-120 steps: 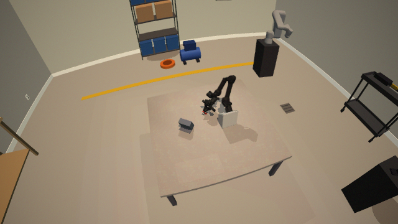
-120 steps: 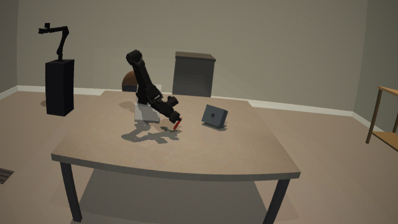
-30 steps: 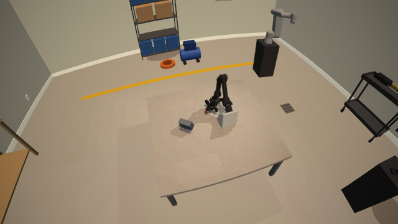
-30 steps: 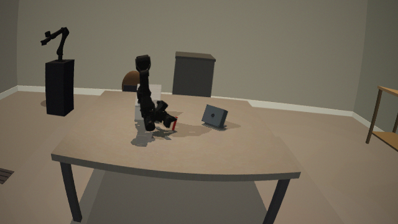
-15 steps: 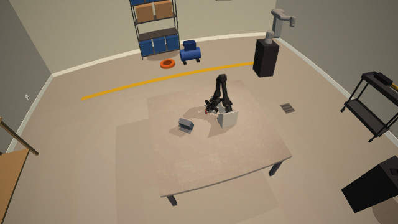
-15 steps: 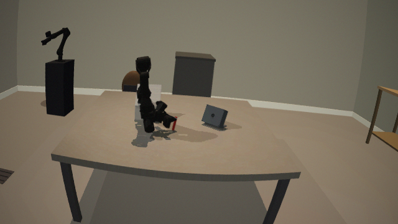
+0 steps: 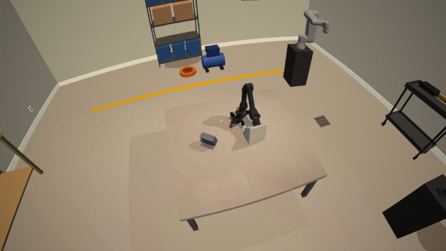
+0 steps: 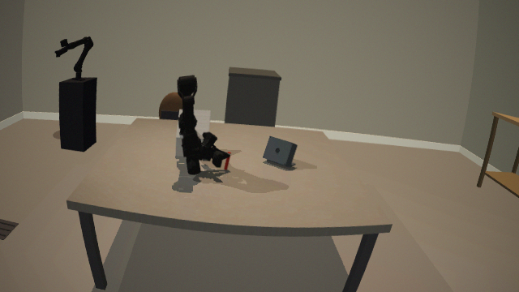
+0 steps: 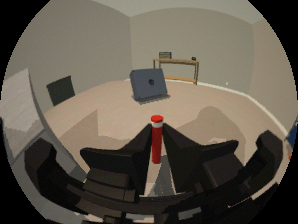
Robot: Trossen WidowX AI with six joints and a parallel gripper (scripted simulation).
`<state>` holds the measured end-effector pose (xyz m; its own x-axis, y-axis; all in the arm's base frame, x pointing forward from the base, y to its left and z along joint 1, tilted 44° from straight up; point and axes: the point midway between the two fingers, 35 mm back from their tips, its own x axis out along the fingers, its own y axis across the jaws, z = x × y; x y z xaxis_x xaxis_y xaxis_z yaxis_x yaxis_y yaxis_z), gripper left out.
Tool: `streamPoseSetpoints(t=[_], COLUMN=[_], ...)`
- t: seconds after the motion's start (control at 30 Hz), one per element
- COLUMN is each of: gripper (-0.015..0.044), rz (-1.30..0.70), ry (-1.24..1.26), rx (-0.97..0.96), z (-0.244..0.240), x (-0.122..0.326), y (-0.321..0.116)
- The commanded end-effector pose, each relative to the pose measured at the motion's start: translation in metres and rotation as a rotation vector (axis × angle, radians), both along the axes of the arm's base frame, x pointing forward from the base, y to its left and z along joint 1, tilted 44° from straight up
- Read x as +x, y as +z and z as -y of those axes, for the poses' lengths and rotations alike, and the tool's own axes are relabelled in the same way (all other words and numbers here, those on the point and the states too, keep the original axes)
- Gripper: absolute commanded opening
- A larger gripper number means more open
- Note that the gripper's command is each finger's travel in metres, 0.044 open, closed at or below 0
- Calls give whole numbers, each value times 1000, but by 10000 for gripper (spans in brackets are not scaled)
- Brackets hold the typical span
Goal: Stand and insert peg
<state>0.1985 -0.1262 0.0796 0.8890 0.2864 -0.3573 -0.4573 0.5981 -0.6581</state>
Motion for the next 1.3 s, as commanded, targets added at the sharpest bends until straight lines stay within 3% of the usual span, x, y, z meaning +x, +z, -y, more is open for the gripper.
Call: streamPoseSetpoints(t=[0.0, 0.37, 0.47, 1.27], gripper=[51, 56, 130, 130], rz=[0, 11, 12, 12], ry=[0, 13, 14, 14], rx=[0, 8, 8, 8], z=[2, 1, 1, 1], x=[-1, -1, -1, -1], y=[-1, 0, 0, 0])
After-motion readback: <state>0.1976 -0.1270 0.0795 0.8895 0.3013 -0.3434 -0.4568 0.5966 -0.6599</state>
